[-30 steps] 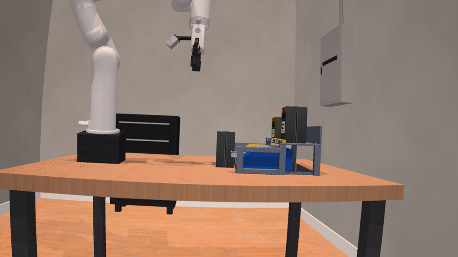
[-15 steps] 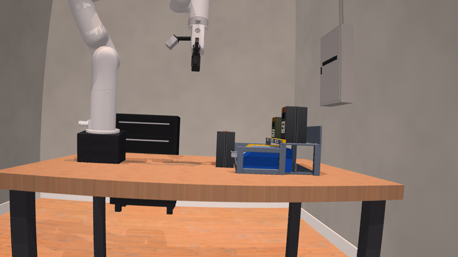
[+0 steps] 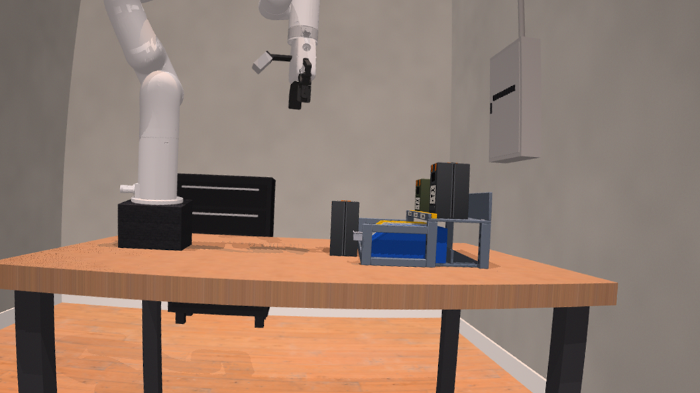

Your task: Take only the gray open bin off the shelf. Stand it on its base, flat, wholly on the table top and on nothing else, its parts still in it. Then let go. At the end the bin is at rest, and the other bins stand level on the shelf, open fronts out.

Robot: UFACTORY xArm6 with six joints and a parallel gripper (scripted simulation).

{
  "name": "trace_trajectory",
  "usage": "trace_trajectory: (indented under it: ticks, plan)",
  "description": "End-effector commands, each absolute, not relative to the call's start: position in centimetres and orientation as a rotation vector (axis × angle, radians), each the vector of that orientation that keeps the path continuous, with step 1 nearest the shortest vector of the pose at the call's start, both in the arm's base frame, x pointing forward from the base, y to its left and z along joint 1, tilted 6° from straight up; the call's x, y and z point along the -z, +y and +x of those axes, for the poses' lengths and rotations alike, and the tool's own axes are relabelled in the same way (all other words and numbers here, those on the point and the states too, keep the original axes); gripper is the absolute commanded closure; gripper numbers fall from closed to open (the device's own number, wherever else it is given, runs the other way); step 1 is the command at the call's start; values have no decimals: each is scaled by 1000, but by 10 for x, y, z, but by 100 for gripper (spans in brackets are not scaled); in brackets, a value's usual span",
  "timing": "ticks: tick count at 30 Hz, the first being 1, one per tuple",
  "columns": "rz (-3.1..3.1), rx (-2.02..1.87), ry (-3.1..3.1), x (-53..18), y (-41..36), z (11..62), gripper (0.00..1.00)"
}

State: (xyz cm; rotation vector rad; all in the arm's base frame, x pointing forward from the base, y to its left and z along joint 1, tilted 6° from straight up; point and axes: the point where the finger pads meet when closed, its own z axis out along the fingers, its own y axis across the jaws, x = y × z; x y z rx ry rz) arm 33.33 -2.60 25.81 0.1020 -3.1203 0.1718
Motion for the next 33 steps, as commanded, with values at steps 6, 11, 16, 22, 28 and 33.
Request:
trace_trajectory:
  ticks: [6,11,16,22,28,33]
  plan:
    - [151,-161,-3121,-260,-26,334,0]
    - [201,-161,-3117,-260,-26,334,0]
    - [214,-161,-3116,-260,-26,334,0]
    - [214,-161,-3116,-260,-26,334,0]
    - [-111,-163,-3132,-260,-26,334,0]
    - [-193,-163,-3130,-260,-26,334,0]
